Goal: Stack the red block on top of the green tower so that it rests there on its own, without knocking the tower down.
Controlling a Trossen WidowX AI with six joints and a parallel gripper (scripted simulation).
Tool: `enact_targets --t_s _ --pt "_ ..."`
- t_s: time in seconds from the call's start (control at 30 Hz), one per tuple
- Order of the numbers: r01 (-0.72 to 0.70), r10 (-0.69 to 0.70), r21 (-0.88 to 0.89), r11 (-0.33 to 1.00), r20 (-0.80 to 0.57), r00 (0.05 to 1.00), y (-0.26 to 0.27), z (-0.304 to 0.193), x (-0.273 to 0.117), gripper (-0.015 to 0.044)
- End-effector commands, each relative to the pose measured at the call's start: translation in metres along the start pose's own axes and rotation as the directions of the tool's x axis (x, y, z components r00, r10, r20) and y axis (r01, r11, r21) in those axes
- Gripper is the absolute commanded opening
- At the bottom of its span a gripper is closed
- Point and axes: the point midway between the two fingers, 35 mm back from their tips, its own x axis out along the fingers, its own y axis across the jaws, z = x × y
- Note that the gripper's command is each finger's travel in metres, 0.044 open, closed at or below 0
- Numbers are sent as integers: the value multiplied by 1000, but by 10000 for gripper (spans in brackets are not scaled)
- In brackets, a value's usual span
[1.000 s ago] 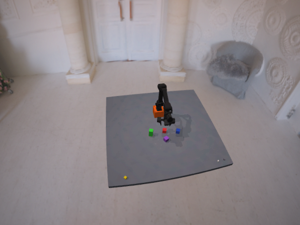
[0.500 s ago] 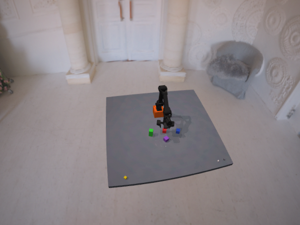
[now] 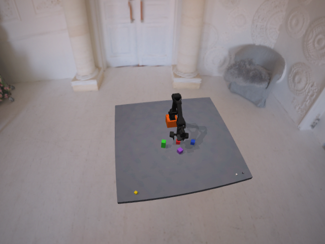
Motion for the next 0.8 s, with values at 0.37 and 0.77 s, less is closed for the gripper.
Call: enact_targets --t_s 0.37,0.77 --pt "-2 2 -1 1000 -7 1000 0 -2 25 440" --pt "-2 2 -1 1000 -7 1000 0 -3 36 440"
